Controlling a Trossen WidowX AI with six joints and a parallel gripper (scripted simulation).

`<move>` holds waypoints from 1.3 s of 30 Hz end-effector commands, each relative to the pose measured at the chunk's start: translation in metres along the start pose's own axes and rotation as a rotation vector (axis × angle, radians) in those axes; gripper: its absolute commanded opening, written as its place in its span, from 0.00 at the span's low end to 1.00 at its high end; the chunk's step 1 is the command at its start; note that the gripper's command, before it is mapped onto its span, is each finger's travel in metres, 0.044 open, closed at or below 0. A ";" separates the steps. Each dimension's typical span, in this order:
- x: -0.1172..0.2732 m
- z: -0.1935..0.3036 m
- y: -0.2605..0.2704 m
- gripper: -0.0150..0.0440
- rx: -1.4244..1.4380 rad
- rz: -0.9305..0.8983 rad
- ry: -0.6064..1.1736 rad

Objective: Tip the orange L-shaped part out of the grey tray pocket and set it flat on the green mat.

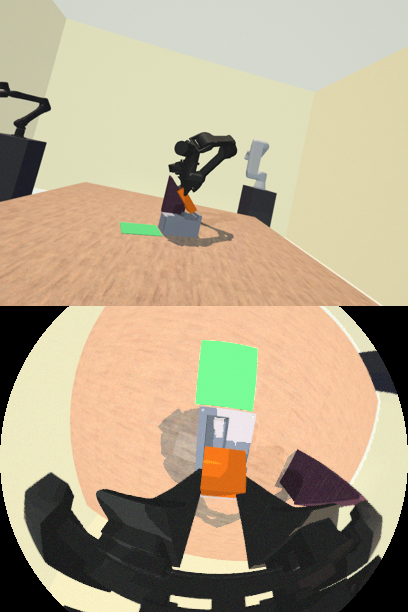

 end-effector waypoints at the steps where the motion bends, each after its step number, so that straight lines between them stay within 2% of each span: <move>1: -0.001 -0.017 -0.001 0.25 0.005 0.002 -0.005; 30: -0.001 -0.135 -0.013 0.25 0.008 0.001 -0.011; 39: 0.000 -0.159 -0.015 0.25 0.008 0.001 -0.012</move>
Point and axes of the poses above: the point midway between the two fingers, 35 mm back from their tips, its own x axis back along the fingers, its own y axis across the jaws, z = x × y, the point moved 1 cm from there along x, back along the fingers, and after that the axes turned 1 degree about x, right-handed, at the moved point
